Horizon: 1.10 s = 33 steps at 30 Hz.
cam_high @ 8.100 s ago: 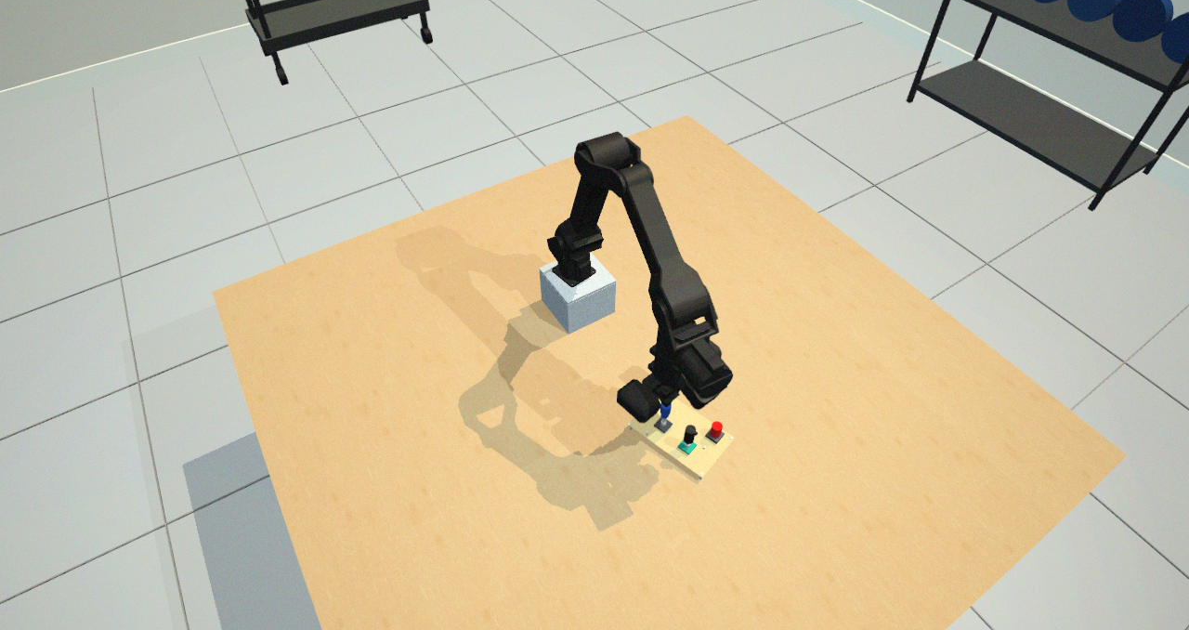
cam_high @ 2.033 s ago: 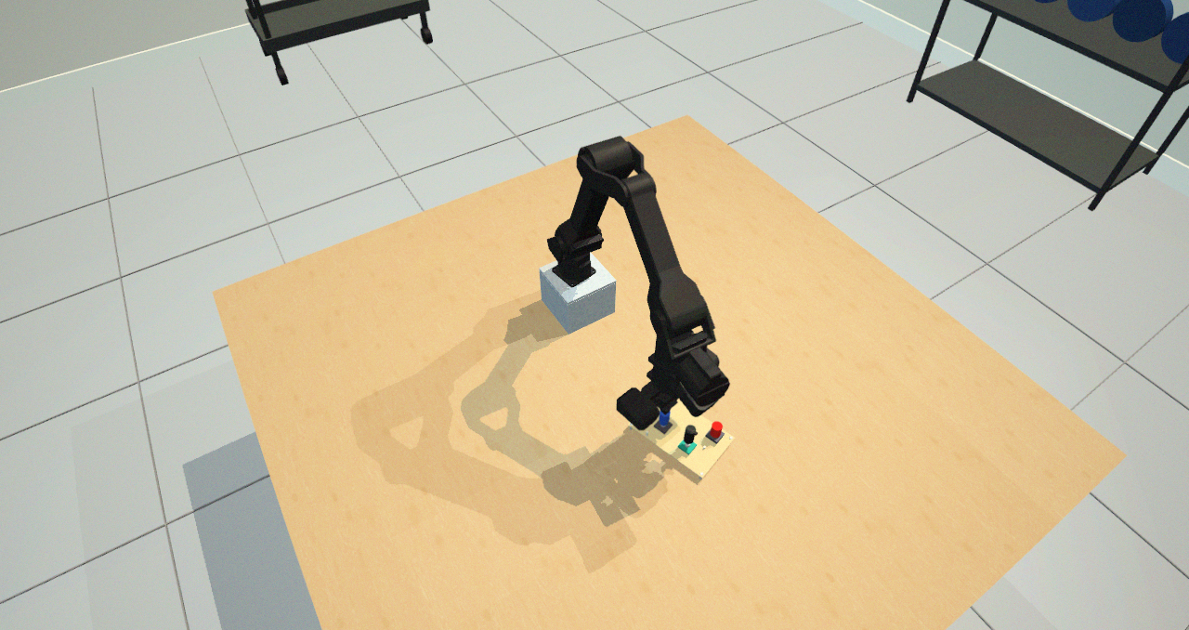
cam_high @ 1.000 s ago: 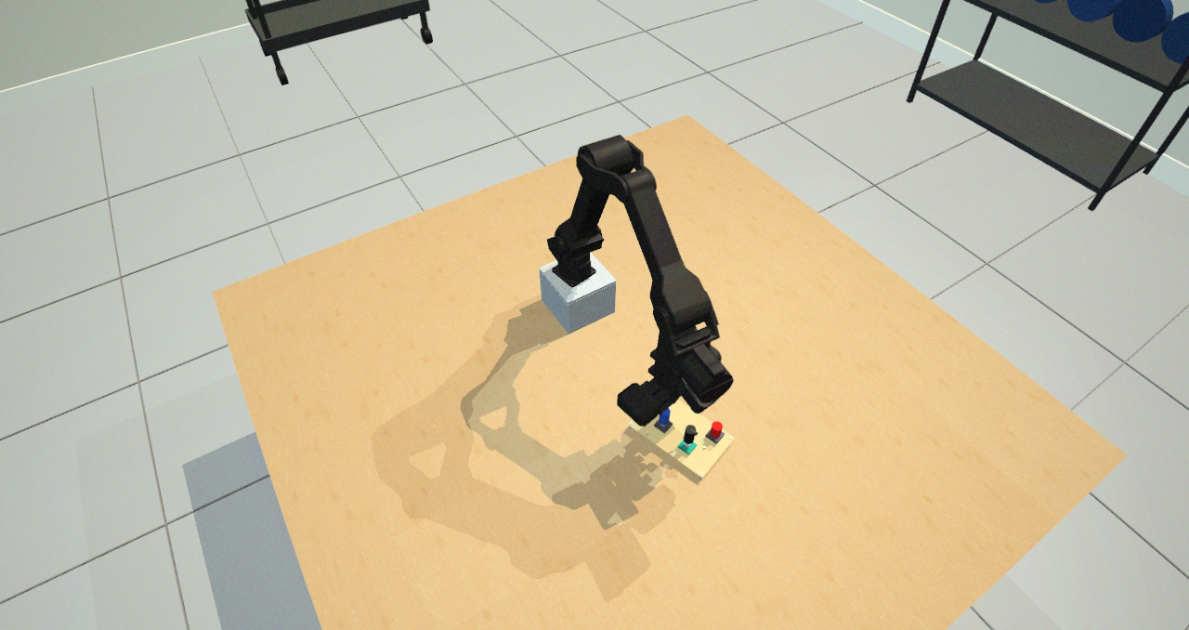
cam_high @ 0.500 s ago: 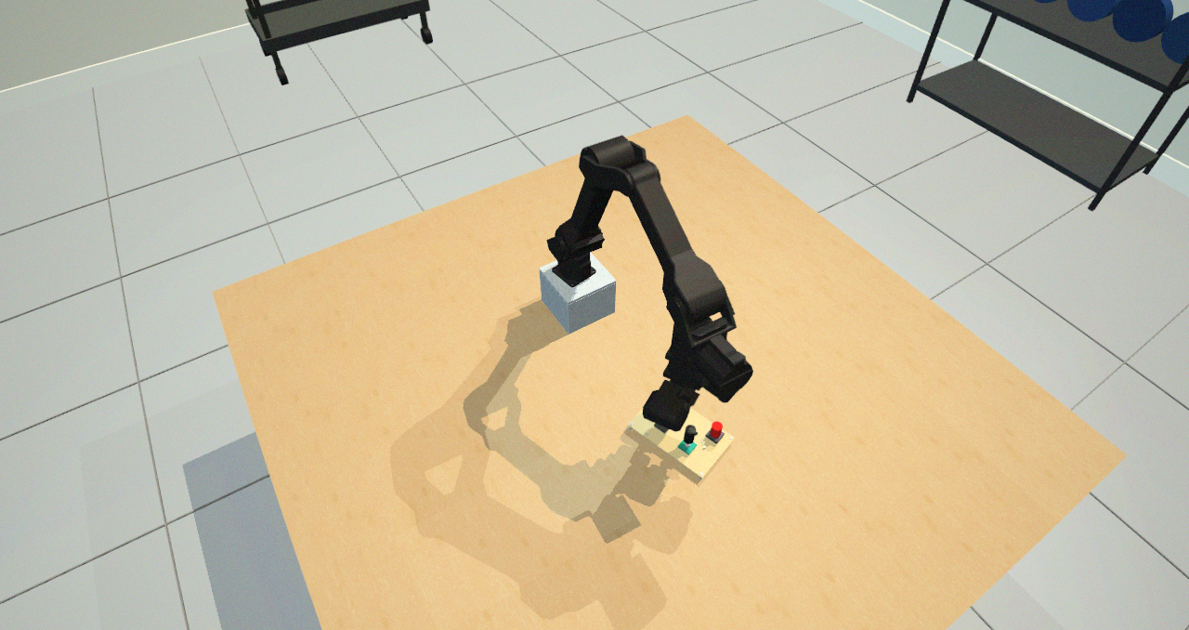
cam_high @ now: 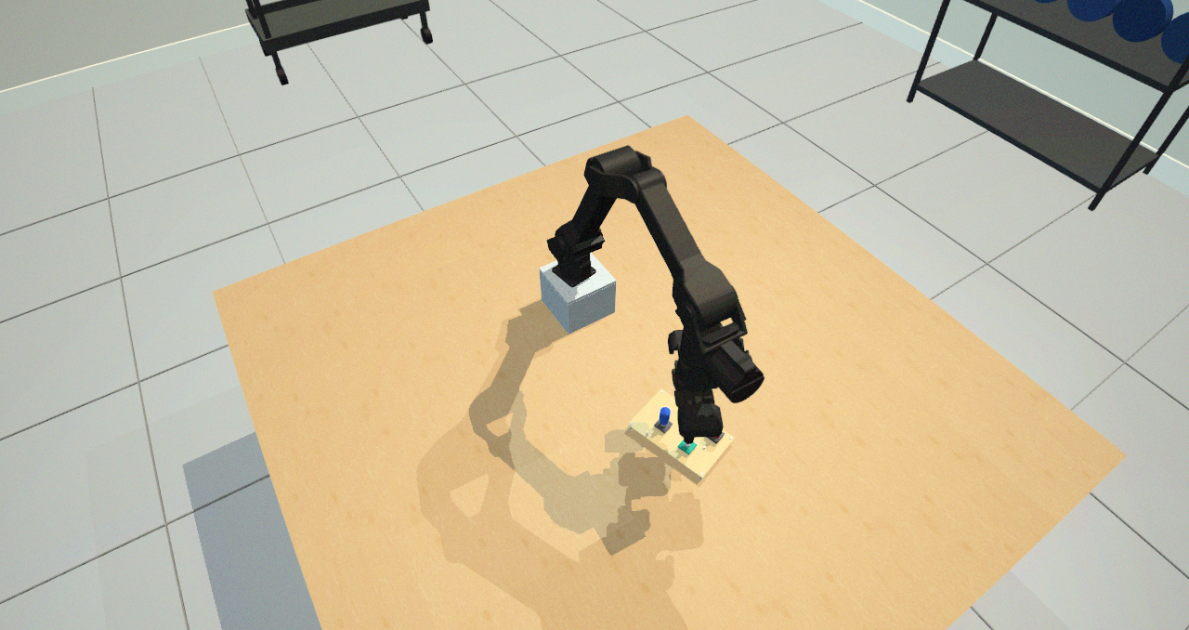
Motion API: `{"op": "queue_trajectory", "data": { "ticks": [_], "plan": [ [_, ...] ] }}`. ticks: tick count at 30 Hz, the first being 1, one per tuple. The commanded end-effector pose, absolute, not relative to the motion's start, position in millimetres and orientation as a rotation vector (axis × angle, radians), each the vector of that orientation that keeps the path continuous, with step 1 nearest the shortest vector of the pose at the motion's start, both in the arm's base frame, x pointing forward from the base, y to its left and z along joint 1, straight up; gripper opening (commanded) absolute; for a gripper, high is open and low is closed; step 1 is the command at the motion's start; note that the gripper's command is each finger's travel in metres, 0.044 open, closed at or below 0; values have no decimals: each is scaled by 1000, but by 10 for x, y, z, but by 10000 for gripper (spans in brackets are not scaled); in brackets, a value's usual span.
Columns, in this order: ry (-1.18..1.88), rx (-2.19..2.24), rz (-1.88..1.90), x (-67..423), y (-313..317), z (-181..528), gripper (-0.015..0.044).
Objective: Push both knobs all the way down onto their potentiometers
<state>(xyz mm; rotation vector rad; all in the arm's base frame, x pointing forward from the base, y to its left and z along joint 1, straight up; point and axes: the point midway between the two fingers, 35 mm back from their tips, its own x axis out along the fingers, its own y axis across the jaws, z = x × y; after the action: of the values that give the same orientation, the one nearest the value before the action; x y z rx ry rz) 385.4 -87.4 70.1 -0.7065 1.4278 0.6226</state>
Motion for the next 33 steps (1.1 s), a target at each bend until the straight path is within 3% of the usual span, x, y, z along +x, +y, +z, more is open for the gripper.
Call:
{"op": "queue_trajectory", "data": {
  "ticks": [1,8,33],
  "plan": [
    [1391,-820,752,3909,-869,720,0],
    [1324,-981,925,3971,-867,767,0],
    [1322,-985,930,3984,-871,482,0]
  ]
}}
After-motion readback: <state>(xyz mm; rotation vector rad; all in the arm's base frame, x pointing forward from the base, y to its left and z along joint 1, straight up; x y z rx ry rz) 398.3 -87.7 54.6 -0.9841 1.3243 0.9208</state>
